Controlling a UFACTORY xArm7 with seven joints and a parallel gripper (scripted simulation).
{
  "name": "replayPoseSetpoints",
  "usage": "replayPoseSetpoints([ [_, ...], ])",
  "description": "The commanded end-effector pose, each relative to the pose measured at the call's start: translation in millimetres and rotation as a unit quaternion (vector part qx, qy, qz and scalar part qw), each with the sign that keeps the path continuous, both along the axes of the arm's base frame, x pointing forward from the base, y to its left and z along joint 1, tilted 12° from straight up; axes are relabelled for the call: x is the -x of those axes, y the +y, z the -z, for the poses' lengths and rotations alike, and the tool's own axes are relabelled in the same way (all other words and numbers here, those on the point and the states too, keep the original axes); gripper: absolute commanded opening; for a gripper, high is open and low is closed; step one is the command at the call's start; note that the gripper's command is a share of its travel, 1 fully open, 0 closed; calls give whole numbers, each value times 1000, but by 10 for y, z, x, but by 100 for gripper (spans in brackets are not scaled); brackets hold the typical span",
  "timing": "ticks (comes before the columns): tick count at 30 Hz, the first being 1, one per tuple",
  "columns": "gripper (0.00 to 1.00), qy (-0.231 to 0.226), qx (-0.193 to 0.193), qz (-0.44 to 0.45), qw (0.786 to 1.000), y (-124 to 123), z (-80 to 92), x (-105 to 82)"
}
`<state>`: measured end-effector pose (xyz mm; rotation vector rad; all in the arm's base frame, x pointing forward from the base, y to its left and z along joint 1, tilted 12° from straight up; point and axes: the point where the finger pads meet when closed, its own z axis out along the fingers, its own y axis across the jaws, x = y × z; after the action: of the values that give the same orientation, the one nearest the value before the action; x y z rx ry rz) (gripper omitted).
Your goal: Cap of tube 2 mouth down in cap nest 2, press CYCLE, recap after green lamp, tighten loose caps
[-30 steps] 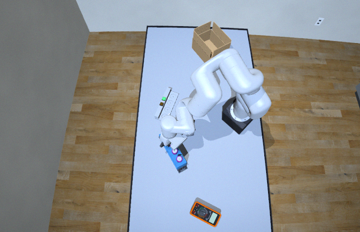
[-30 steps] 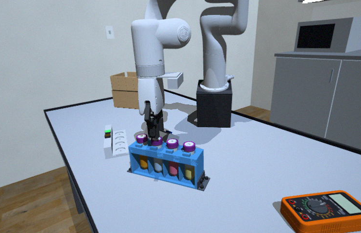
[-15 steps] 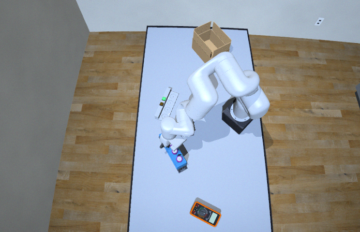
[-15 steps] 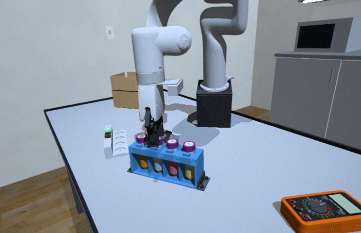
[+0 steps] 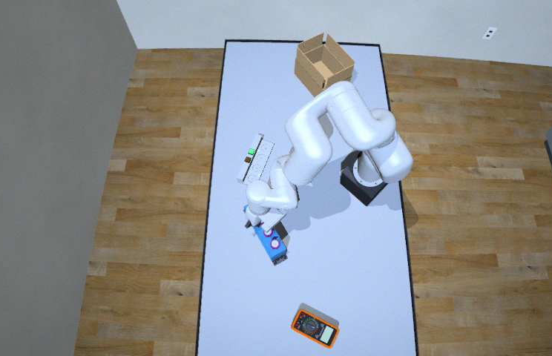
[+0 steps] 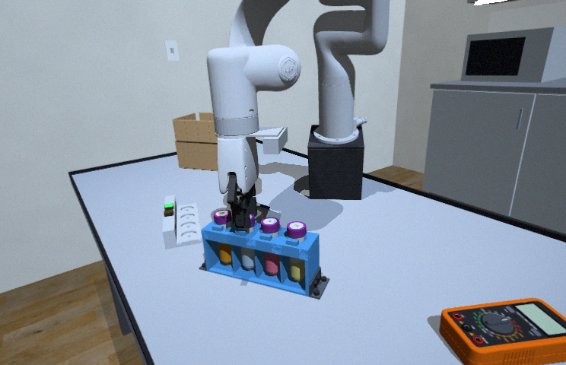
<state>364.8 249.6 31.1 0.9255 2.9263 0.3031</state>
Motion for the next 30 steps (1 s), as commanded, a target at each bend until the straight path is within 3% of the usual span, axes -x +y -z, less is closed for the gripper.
replayPoseSetpoints([
  [1, 46, -1, -1, 0, 1000, 9, 10, -13],
  [8, 46, -1, -1, 0, 1000, 10, 20, -14],
  [9, 0, -1, -1, 0, 1000, 10, 20, -14],
  [23, 0, -1, -1, 0, 1000, 10, 20, -14],
  [30, 0, 11, -9, 69, 998, 10, 21, -14],
])
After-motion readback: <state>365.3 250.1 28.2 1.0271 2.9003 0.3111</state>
